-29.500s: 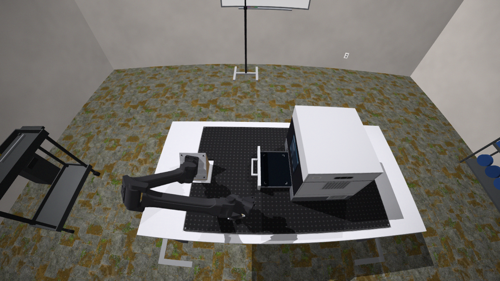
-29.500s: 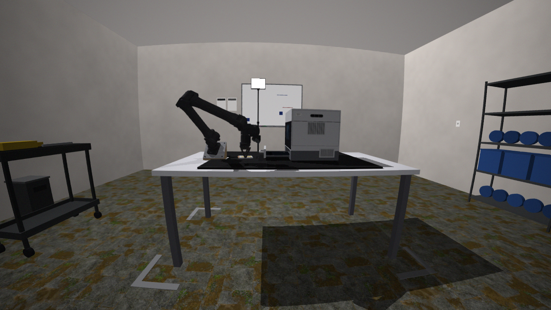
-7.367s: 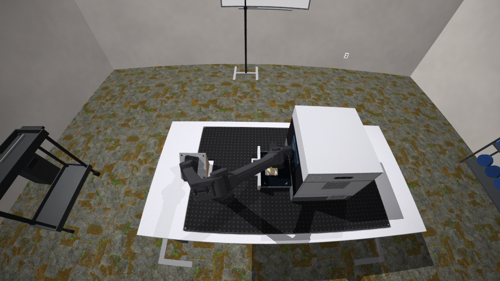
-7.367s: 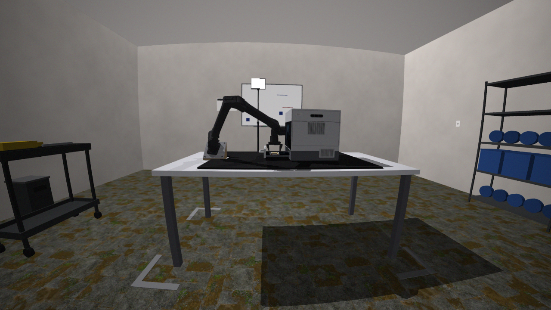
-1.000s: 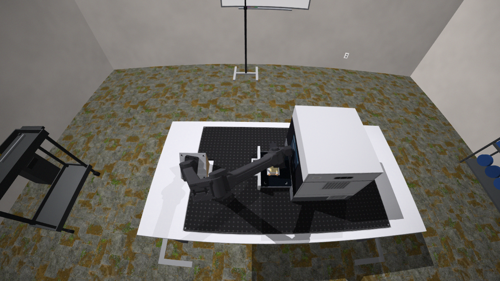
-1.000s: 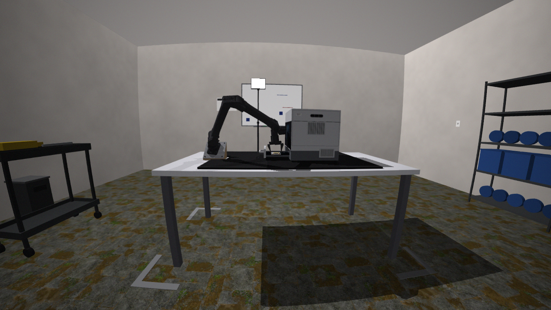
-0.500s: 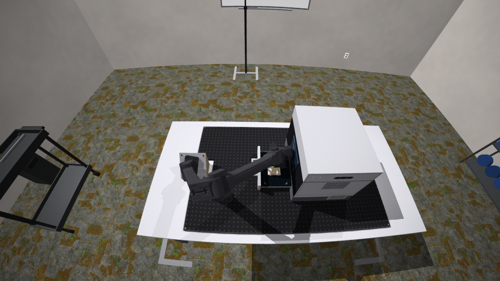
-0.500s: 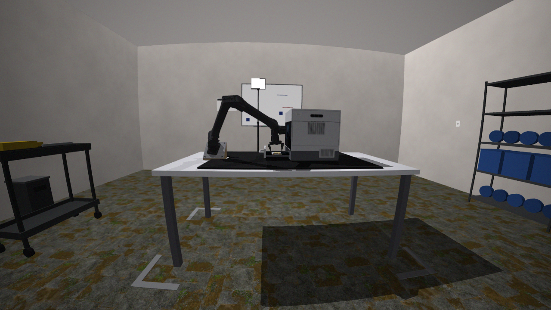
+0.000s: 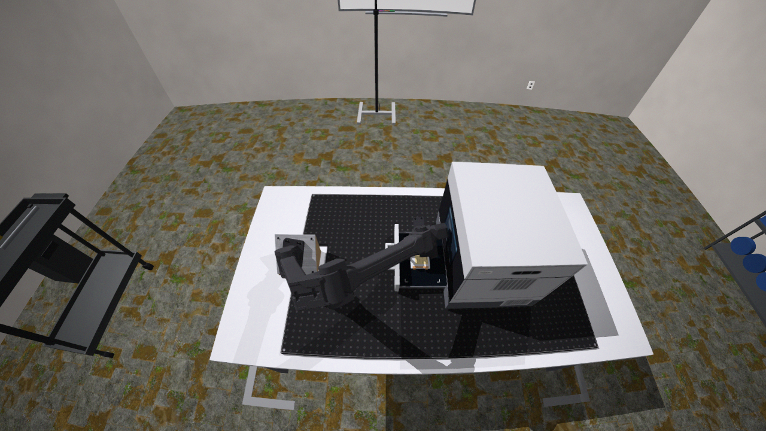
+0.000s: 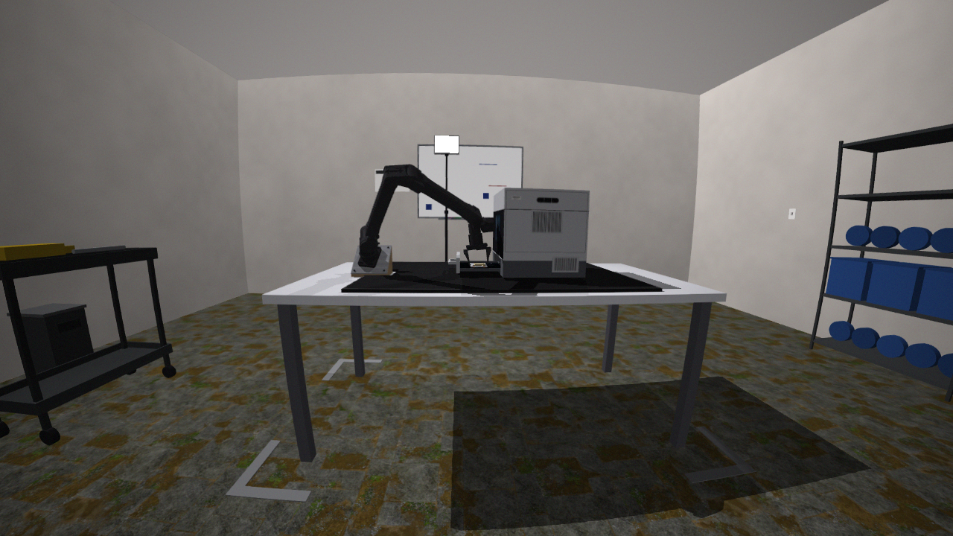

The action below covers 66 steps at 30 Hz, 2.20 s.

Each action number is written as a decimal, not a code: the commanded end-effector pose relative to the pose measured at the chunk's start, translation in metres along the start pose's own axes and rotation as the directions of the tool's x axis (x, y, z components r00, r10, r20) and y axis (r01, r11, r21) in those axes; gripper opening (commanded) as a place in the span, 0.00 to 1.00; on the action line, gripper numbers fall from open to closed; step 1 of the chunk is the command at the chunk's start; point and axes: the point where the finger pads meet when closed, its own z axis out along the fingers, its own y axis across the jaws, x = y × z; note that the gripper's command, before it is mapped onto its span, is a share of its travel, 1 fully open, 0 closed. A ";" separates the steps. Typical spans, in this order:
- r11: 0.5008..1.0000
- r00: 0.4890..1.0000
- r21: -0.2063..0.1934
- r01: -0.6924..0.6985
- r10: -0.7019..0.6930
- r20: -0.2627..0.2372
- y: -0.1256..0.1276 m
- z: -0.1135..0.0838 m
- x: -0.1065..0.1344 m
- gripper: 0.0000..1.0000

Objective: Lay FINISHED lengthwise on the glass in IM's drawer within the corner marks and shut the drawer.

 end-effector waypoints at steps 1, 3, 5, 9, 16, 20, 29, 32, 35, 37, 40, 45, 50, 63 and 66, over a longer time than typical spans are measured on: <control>0.997 1.000 0.076 -0.027 0.027 0.010 -0.029 -0.027 0.001 0.92; 0.997 1.000 0.076 -0.027 0.027 0.010 -0.029 -0.027 0.001 0.92; 0.997 1.000 0.076 -0.027 0.027 0.010 -0.029 -0.027 0.001 0.92; 0.997 1.000 0.076 -0.027 0.027 0.010 -0.029 -0.027 0.001 0.92; 0.997 1.000 0.076 -0.027 0.027 0.010 -0.029 -0.027 0.001 0.92; 0.997 1.000 0.076 -0.027 0.027 0.010 -0.029 -0.027 0.001 0.92; 0.997 1.000 0.076 -0.027 0.027 0.010 -0.029 -0.027 0.001 0.92; 0.997 1.000 0.076 -0.027 0.027 0.010 -0.029 -0.027 0.001 0.92; 0.997 1.000 0.076 -0.027 0.027 0.010 -0.029 -0.027 0.001 0.92; 0.997 1.000 0.076 -0.027 0.027 0.010 -0.029 -0.027 0.001 0.92; 0.997 1.000 0.076 -0.027 0.027 0.010 -0.029 -0.027 0.001 0.92; 0.997 1.000 0.076 -0.027 0.027 0.010 -0.029 -0.027 0.001 0.92; 0.997 1.000 0.076 -0.027 0.027 0.010 -0.029 -0.027 0.001 0.92; 0.997 1.000 0.076 -0.027 0.027 0.010 -0.029 -0.027 0.001 0.92; 0.997 0.999 0.064 -0.033 0.033 0.009 -0.026 -0.032 0.003 0.92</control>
